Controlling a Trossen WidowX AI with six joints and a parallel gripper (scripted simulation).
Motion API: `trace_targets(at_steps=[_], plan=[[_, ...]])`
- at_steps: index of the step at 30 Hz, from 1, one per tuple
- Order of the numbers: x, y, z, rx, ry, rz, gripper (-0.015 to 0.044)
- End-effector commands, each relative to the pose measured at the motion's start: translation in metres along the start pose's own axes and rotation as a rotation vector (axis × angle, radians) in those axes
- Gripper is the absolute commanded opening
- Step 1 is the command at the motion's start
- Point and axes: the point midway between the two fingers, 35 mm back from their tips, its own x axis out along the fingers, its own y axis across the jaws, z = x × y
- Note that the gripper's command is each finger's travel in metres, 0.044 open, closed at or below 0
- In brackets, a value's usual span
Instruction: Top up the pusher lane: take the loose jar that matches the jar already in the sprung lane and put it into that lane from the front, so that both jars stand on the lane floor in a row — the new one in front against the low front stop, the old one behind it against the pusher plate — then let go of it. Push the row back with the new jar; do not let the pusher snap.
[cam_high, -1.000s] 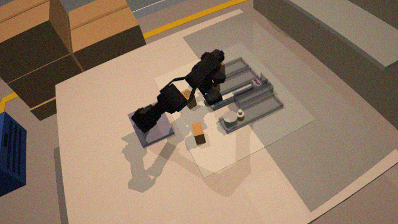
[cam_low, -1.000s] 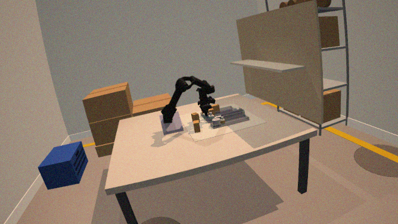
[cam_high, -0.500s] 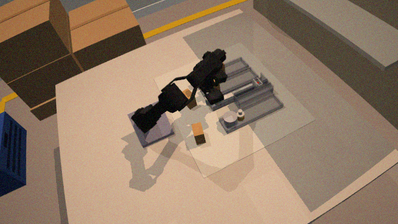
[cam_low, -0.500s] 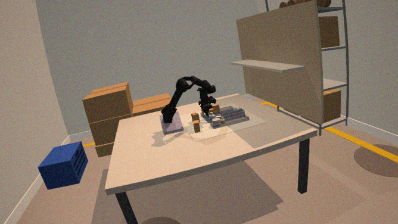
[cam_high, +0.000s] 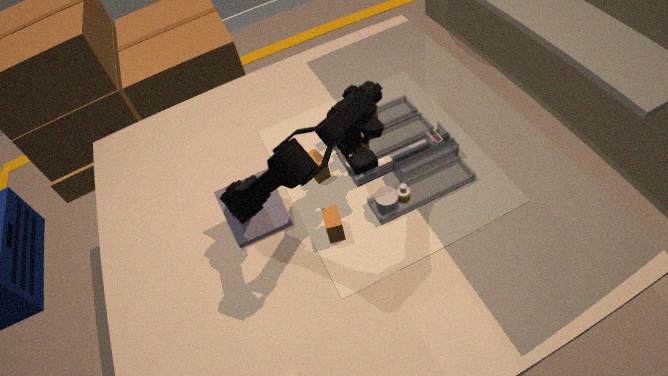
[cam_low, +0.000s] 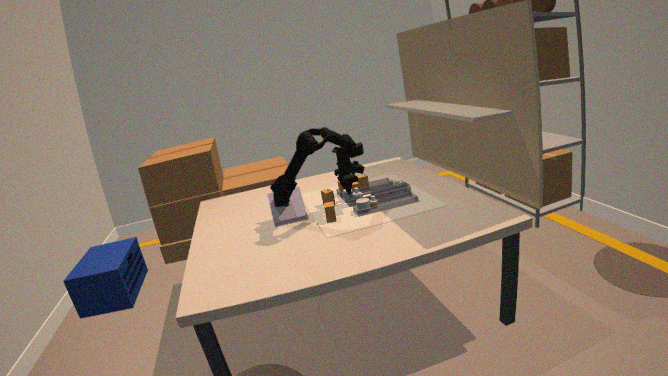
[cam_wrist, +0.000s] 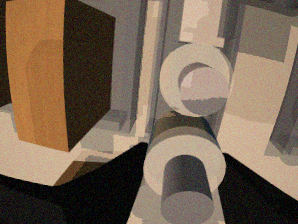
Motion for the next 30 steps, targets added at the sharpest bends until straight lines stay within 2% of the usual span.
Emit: trace_targets(at_steps=[1, 30], plan=[[-0.003, -0.002, 0.007, 0.009, -0.019, -0.003, 0.0], [-0.006, -0.003, 0.02, 0.01, -0.019, -0.003, 0.0]])
